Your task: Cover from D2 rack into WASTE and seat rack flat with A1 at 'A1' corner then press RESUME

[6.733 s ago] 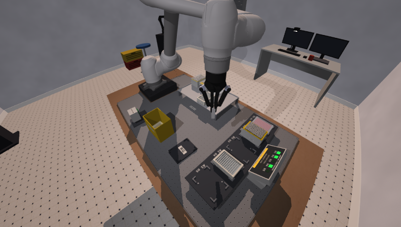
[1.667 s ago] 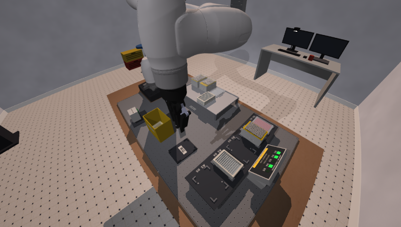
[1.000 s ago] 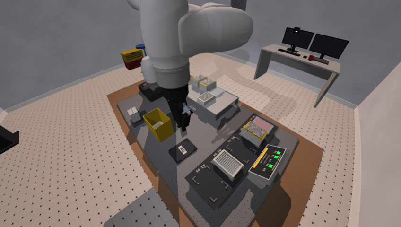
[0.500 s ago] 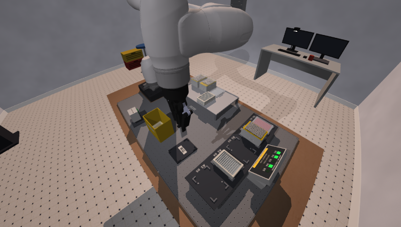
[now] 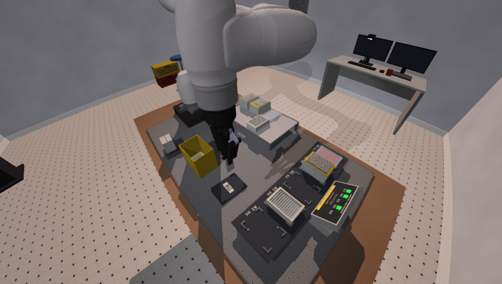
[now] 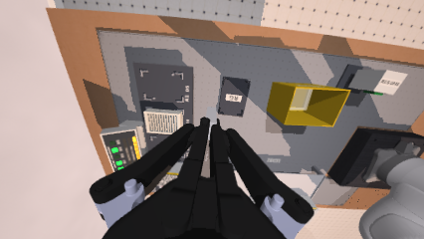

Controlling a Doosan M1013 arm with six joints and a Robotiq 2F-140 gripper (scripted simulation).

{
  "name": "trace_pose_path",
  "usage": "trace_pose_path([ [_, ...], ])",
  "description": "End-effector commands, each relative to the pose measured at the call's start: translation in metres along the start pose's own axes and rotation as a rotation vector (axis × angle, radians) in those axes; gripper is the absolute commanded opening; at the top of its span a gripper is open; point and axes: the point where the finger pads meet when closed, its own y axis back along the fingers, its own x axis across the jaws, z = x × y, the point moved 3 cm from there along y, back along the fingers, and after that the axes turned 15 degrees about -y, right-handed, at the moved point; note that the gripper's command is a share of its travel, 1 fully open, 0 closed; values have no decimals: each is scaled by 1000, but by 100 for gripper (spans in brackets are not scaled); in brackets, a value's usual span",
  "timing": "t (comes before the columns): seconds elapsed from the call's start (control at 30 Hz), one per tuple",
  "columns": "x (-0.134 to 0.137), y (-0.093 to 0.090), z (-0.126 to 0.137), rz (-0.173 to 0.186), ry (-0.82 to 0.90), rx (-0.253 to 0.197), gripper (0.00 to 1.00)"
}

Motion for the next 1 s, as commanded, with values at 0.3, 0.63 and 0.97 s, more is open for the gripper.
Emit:
trace_pose_path([
  [0.3,30,0,-6,5,116,-3,0],
  [0.63,77,1,-21,5,316,-4,0],
  [0.97,116,1,-33,5,476,-4,0],
])
